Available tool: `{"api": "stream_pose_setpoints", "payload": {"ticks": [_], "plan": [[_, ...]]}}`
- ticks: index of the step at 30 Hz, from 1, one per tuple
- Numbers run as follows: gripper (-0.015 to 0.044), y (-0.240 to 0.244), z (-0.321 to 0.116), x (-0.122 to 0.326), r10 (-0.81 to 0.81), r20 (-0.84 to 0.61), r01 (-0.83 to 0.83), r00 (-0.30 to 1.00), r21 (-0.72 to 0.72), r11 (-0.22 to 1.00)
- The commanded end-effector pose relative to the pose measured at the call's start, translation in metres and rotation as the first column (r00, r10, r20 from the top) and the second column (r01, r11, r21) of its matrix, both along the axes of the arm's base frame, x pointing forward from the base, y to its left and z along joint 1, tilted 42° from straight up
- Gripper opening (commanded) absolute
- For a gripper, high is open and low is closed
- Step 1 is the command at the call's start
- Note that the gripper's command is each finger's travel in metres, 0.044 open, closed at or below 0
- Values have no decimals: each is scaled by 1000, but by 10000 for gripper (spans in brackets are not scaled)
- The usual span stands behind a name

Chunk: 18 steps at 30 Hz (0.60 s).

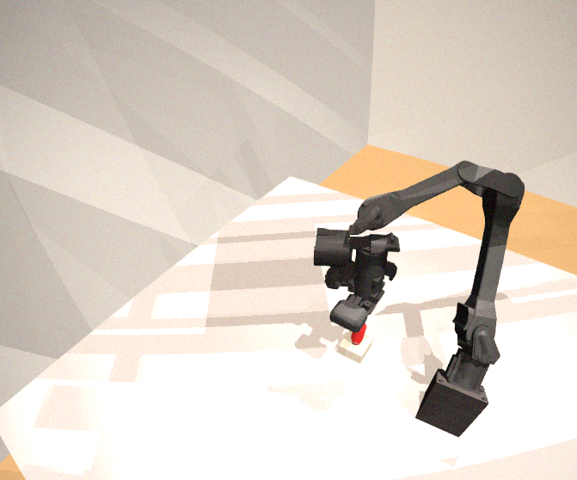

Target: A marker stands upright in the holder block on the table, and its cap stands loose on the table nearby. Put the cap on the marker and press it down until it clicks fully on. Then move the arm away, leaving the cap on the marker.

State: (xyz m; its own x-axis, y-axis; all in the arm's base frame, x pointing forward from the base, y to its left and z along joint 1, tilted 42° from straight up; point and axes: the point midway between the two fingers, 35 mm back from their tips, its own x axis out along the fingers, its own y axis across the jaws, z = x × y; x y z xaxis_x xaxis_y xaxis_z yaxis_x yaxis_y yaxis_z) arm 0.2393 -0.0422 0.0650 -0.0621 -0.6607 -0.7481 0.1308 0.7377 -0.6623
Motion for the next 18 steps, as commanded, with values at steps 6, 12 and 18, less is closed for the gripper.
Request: {"api": "stream_pose_setpoints", "payload": {"ticks": [6,12,18], "plan": [[0,-8,-8,-1,3,-1,-3,1000,-3,1000],[0,-13,-14,-1,3,-1,-3,1000,-4,1000],[0,-19,-20,-2,3,-1,-3,1000,-4,1000]]}}
